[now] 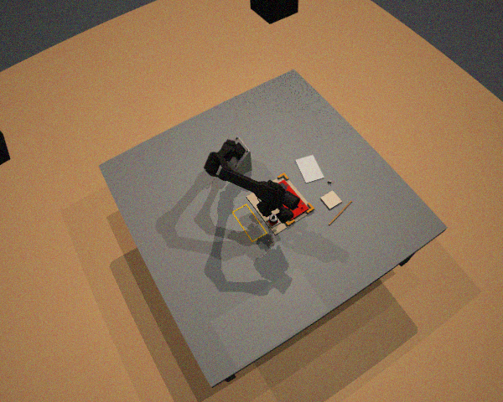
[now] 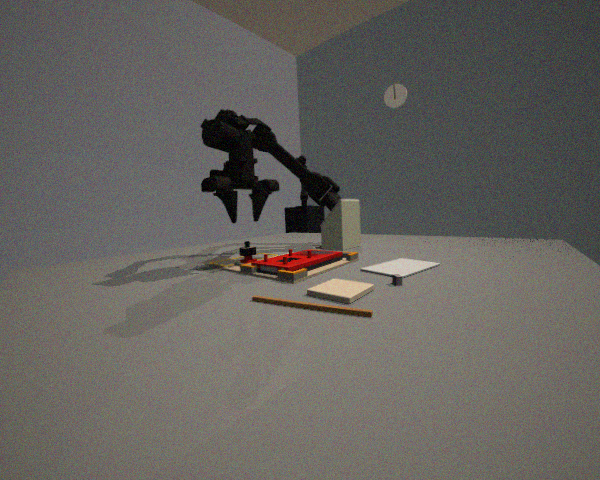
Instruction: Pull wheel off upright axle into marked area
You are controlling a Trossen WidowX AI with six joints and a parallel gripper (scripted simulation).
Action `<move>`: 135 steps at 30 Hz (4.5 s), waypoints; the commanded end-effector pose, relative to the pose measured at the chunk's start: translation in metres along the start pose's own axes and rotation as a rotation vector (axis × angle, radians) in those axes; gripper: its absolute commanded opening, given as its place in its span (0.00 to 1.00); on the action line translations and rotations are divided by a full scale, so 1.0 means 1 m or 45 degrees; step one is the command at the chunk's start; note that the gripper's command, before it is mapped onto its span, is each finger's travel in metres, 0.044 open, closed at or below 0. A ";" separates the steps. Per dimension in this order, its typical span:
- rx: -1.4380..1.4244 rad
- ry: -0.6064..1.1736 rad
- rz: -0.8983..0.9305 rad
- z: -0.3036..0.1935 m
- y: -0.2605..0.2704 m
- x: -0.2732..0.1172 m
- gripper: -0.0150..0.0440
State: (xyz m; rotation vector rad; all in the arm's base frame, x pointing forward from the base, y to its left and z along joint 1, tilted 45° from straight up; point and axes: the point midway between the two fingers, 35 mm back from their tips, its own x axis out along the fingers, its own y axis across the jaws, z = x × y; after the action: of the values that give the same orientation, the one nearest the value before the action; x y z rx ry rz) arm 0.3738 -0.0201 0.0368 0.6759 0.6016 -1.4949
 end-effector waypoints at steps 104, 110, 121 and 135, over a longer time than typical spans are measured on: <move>-0.006 -0.029 -0.017 0.013 -0.011 0.052 0.25; -0.007 -0.030 -0.016 0.012 -0.011 0.050 0.25; -0.008 -0.030 -0.014 0.012 -0.011 0.046 0.25; -0.009 -0.031 -0.012 0.012 -0.011 0.041 0.25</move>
State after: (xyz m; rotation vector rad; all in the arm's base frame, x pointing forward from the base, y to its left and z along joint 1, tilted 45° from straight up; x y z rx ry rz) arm 0.3618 -0.0584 0.0131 0.6462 0.5932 -1.5084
